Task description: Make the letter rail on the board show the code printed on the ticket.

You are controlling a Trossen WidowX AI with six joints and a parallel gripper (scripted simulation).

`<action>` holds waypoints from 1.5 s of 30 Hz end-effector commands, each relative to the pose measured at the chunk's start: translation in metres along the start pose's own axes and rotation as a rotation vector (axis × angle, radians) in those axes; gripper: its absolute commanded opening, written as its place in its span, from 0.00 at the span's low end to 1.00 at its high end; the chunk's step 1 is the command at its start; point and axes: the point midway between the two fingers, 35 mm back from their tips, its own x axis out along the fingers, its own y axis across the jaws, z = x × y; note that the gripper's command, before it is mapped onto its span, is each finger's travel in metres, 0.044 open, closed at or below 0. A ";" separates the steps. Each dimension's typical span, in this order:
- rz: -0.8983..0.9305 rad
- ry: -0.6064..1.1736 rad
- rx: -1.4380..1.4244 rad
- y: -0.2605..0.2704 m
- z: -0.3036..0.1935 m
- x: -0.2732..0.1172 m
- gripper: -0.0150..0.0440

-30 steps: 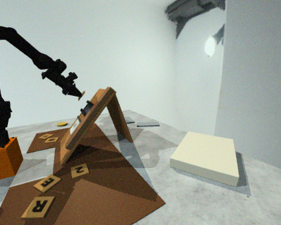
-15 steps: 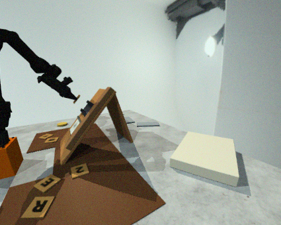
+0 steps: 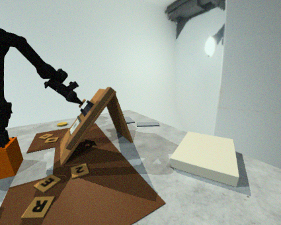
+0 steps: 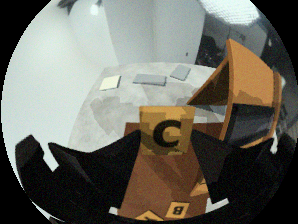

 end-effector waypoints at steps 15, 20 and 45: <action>0.006 0.001 -0.004 -0.002 0.000 0.001 0.25; 0.005 0.001 -0.004 -0.005 0.000 0.001 0.25; 0.005 0.001 -0.005 -0.019 0.001 0.000 0.25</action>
